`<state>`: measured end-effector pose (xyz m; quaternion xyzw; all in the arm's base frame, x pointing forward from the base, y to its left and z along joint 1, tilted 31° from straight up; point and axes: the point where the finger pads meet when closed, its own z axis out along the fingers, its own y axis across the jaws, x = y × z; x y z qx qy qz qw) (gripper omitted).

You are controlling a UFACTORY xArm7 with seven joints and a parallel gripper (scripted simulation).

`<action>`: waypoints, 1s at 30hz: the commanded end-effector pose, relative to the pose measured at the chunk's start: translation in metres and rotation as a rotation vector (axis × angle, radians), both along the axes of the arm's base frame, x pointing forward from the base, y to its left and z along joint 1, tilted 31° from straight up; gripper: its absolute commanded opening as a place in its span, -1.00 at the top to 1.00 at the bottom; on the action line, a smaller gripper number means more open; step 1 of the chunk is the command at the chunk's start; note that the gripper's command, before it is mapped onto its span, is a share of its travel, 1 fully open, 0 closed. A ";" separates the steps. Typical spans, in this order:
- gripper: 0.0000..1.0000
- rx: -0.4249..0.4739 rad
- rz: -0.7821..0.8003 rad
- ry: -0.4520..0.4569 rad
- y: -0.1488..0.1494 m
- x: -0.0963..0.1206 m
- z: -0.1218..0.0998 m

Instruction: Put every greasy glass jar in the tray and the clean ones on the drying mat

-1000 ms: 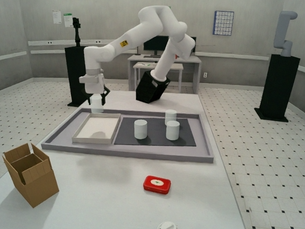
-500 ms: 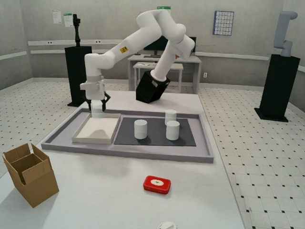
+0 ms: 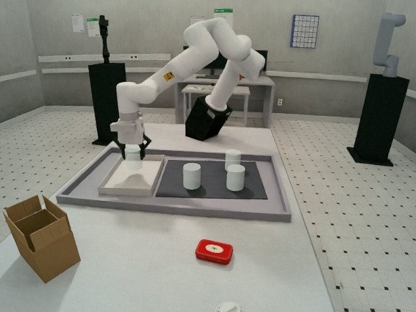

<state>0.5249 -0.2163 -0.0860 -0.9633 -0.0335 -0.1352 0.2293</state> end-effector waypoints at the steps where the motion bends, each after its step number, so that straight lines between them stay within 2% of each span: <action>1: 1.00 -0.004 -0.003 -0.003 0.002 0.004 -0.008; 9: 1.00 -0.004 -0.003 -0.003 0.002 0.004 -0.008; 30: 1.00 -0.004 -0.003 -0.003 0.013 0.010 -0.030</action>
